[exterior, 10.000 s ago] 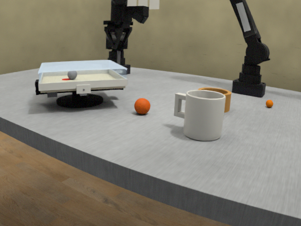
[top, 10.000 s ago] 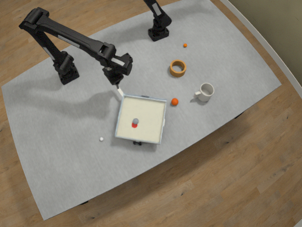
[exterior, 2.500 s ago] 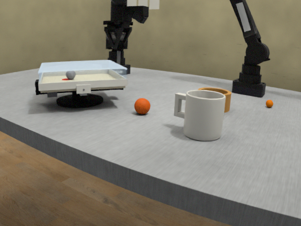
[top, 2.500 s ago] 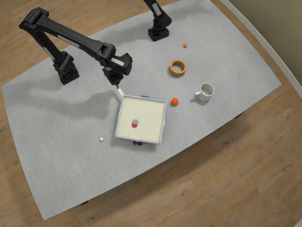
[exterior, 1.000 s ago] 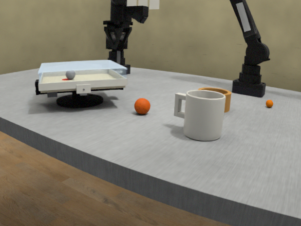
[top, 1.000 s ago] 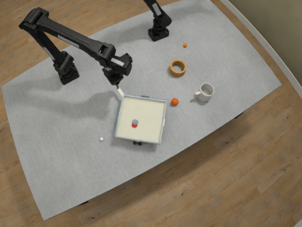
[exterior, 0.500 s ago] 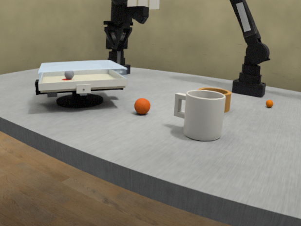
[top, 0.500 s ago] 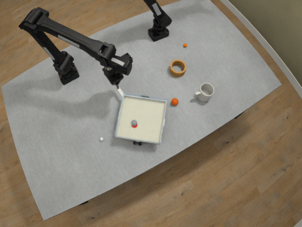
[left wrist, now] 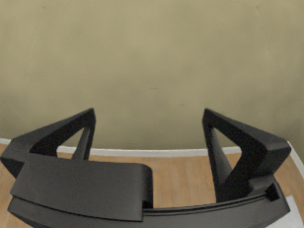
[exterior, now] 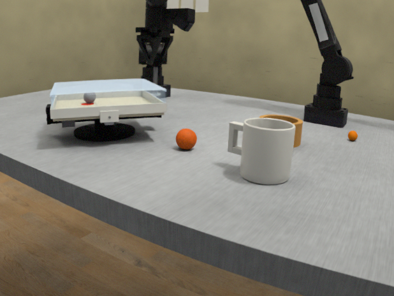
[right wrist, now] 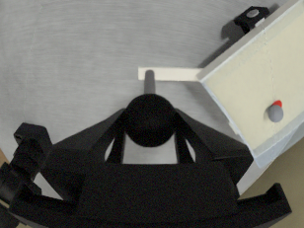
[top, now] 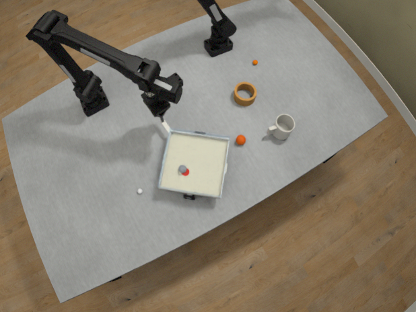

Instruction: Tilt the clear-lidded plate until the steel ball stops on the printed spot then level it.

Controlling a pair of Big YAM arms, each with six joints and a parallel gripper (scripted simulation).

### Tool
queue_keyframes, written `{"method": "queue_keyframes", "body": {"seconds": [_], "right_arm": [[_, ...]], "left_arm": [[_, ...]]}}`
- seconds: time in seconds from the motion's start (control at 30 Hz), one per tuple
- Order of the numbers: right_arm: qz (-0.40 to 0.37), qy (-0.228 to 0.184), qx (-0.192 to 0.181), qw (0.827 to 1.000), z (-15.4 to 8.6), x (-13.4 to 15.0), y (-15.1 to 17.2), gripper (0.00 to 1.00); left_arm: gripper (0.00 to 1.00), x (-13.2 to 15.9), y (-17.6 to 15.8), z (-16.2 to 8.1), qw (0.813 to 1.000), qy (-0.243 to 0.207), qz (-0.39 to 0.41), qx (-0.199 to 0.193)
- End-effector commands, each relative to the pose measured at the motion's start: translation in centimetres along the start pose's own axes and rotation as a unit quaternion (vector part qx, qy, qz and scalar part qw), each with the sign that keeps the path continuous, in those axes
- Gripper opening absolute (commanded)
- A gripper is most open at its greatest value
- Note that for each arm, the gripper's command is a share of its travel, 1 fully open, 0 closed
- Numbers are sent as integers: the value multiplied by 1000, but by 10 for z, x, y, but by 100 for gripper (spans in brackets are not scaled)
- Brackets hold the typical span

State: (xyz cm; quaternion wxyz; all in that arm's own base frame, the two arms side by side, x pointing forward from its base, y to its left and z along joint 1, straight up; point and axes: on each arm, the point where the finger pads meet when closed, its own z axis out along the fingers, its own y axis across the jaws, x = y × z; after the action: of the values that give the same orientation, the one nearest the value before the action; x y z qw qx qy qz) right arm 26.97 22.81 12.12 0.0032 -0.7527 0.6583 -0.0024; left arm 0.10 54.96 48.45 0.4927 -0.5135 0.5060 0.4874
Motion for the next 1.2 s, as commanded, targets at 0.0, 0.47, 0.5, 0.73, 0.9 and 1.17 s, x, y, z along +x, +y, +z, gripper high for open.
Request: {"method": "queue_keyframes", "body": {"seconds": [0.0,0.47,0.5,0.73,0.9,1.17], "right_arm": [[2,-11,10,1000,-15,-21,-13,0],[2,-12,11,1000,-16,-22,-15,0],[2,-12,11,1000,-16,-22,-15,0],[2,-11,10,1000,-17,-23,-14,0],[2,-12,11,1000,-17,-23,-15,0],[2,-12,11,1000,-17,-23,-15,0]], "left_arm": [[100,-16,7,-5,1000,-20,6,-5],[100,-16,7,-5,1000,-20,6,-5],[100,-16,7,-5,1000,-20,6,-5],[100,-16,7,-5,1000,-20,6,-5],[100,-16,7,-5,1000,-20,6,-5],[100,-16,7,-5,1000,-20,6,-5]]}}
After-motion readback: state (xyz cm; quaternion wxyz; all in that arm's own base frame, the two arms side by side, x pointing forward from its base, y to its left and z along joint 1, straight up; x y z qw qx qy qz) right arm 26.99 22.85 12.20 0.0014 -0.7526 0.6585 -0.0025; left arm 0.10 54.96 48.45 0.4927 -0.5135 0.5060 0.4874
